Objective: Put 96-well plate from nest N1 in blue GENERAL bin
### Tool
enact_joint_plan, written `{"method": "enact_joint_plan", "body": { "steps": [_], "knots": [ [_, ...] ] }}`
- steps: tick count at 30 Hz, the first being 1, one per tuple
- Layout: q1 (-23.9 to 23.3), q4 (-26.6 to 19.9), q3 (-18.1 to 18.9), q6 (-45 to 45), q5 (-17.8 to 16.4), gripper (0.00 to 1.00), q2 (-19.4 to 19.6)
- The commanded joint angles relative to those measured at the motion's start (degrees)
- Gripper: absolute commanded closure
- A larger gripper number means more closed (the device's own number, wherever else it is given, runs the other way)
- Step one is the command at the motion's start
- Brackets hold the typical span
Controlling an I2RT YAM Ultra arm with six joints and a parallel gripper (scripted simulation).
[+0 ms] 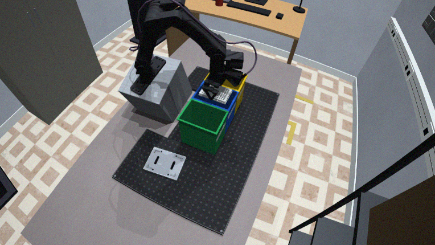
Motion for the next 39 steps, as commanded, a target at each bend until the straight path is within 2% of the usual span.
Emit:
{"method": "enact_joint_plan", "body": {
  "steps": [1, 14, 27, 32, 39],
  "knots": [
    [0.08, -0.01, 1.85, -0.46, 0.73, 1.0, -1.82],
    [-0.09, 0.54, 1.73, -0.61, 0.77, 1.0, -1.84],
    [-0.47, 0.28, 2.06, -1.2, 0.8, 1.0, 1.85],
    [-0.98, 3.15, -1.25, -1.2, 0.83, 1.0, -0.23],
    [-0.85, 4.59, -0.45, -1.39, 0.84, 1.0, 1.51]
  ]
}}
